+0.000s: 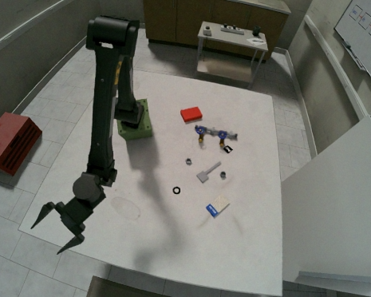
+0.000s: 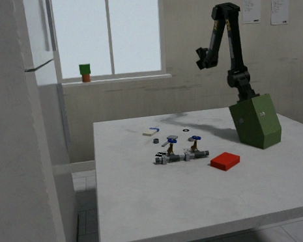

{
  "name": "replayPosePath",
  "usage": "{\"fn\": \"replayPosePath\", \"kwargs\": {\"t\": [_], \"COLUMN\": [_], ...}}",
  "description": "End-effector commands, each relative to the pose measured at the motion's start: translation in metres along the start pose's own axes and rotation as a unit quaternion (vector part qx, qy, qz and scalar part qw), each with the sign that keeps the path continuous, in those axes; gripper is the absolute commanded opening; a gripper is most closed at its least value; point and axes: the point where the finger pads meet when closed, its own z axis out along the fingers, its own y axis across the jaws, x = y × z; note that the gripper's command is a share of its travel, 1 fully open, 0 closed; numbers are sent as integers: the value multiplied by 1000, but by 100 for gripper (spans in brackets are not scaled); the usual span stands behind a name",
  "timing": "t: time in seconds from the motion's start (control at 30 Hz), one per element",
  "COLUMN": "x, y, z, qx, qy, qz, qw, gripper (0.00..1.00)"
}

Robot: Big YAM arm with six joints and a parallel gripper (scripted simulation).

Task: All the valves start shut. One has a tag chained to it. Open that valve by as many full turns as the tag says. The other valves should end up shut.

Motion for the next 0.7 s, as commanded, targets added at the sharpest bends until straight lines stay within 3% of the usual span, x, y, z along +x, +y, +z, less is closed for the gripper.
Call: {"fn": "replayPosePath", "kwargs": {"t": [0.0, 0.17, 0.23, 0.33, 0.4, 0.5, 0.57, 0.67], "x": [-17, -11, -7, 1, 1, 9, 14, 19], "y": [15, 54, 82, 138, 138, 205, 253, 306], "z": [10, 2, -7, -29, -29, -69, -108, -168], "qx": [-8, -52, -83, -144, -144, -221, -279, -349], "qy": [-8, 14, 30, 61, 61, 100, 127, 160], "qz": [16, 17, 16, 12, 12, 2, -11, -32], "qw": [1000, 998, 996, 988, 988, 970, 952, 923], "gripper": [100, 100, 100, 100, 100, 100, 100, 100]}}
